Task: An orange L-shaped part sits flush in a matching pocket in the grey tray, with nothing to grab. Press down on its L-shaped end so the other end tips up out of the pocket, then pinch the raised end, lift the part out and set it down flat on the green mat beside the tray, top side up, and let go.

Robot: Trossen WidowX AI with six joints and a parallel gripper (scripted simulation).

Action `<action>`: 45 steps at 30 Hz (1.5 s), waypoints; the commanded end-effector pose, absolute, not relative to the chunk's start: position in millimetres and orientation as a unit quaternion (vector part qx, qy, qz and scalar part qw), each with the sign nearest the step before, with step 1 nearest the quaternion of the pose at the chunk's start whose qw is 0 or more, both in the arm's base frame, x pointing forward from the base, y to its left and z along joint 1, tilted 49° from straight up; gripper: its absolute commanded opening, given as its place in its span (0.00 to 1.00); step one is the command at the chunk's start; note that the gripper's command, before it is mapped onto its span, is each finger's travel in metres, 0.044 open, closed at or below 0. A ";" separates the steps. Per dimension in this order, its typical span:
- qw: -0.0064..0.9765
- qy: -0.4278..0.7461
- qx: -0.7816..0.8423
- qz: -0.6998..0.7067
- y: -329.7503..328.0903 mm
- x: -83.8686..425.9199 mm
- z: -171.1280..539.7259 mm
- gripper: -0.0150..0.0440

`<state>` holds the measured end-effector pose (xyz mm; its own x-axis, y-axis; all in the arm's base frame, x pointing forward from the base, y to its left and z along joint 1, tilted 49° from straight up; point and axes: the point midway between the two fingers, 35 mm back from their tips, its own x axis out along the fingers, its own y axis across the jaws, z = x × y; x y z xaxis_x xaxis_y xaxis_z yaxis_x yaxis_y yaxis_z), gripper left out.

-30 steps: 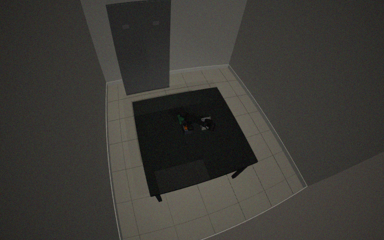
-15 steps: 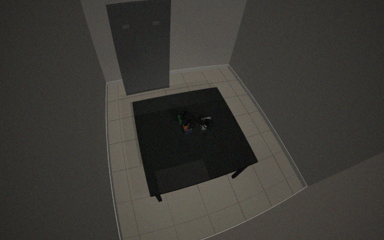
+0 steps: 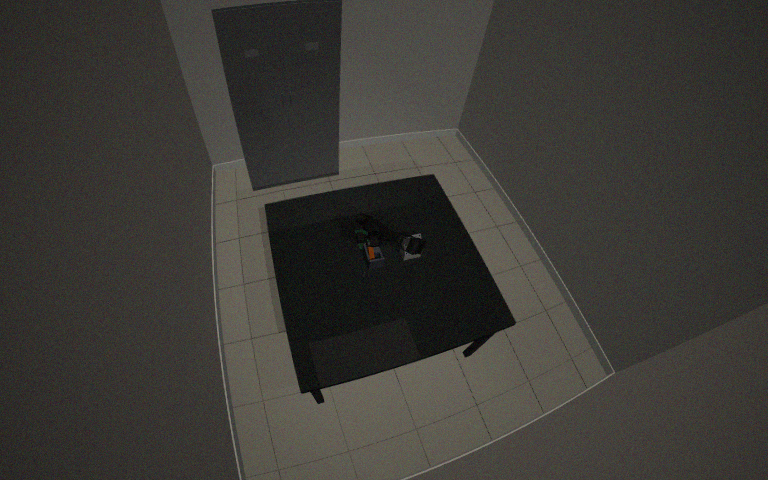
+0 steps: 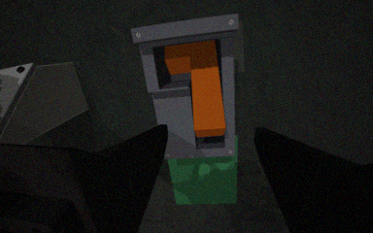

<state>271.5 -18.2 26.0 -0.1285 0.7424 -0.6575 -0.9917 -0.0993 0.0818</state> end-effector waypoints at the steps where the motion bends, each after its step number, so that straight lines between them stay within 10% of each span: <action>1: 0.602 0.228 -0.272 0.716 -24.8 272.9 20.6 0.73; 45: 0.602 0.226 -0.271 0.716 34.2 262.7 -31.3 0.73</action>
